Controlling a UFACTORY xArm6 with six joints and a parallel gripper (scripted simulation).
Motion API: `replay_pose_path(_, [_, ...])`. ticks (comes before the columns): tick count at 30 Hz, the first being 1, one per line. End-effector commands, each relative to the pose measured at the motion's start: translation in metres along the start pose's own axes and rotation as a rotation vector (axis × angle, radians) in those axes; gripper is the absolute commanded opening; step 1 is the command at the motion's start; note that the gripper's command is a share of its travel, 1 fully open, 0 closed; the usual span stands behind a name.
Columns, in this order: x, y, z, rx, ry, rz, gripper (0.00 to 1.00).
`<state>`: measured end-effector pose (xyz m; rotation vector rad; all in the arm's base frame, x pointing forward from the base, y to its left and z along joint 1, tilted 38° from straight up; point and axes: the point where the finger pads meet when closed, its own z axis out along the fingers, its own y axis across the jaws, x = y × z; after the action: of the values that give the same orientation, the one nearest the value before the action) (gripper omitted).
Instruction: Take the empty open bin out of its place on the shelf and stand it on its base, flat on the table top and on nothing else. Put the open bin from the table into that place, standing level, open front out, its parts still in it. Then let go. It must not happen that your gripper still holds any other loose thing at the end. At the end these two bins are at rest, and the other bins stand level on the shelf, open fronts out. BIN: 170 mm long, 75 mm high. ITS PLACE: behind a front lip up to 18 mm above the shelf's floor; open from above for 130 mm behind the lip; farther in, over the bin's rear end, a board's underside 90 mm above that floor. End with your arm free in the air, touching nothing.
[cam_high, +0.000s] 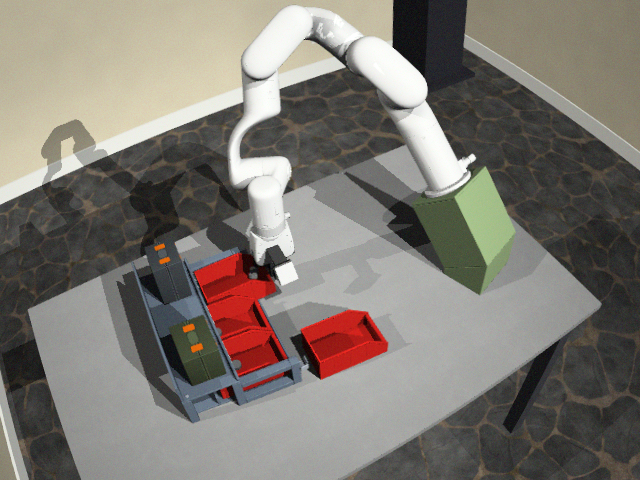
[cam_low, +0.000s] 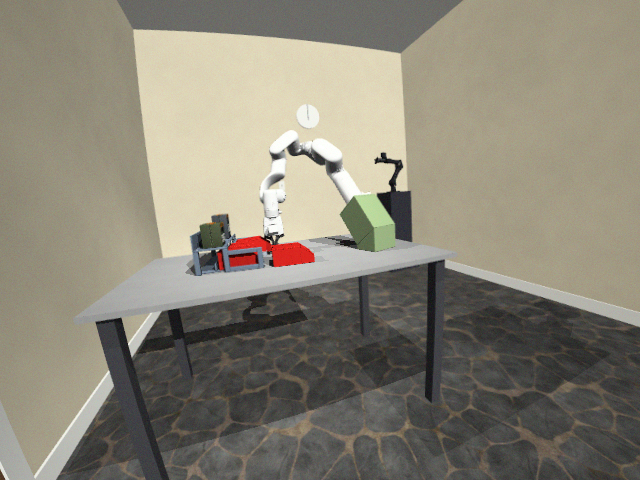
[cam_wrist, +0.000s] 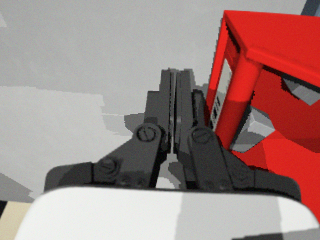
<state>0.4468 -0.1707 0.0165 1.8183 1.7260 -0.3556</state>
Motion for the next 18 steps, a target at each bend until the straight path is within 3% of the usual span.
replay_pose_path(1, [-0.0001,0.0083,-0.0010,-0.002,0.000,0.000,0.00])
replay_pose_path(18, [-0.0001,0.0107,-0.0011,-0.002,0.000,0.000,0.00])
